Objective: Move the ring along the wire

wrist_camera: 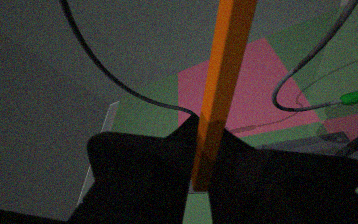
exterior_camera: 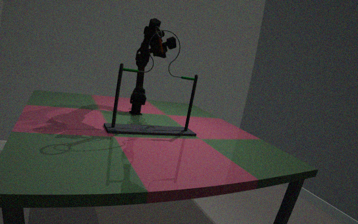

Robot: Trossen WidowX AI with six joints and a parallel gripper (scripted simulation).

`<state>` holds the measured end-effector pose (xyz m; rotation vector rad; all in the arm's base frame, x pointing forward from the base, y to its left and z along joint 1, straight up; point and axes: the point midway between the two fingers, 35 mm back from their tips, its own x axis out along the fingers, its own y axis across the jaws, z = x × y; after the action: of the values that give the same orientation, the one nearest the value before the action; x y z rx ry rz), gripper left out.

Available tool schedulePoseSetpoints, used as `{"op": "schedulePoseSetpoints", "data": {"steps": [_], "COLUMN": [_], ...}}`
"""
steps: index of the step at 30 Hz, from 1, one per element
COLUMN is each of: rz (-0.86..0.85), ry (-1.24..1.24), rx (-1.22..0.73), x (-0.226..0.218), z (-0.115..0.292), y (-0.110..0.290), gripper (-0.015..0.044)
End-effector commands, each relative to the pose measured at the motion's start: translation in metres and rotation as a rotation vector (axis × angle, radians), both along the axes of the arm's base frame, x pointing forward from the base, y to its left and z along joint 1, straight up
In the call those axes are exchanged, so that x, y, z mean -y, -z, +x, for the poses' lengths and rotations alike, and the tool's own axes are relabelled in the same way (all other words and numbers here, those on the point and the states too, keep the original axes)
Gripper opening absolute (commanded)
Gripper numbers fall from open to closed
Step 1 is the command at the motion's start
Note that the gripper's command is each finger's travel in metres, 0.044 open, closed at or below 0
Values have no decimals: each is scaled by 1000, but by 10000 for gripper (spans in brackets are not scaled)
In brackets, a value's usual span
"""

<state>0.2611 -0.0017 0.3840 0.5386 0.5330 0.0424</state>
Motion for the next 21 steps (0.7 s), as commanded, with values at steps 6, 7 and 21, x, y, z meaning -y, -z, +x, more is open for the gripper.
{"op": "schedulePoseSetpoints", "data": {"steps": [6,7,21], "rz": [-120,-133,-311], "ry": [4,5,10], "rx": [2,2,3], "x": [4,4,9], "z": [0,0,0], "y": [1,1,3], "gripper": [-150,-150,-150]}}
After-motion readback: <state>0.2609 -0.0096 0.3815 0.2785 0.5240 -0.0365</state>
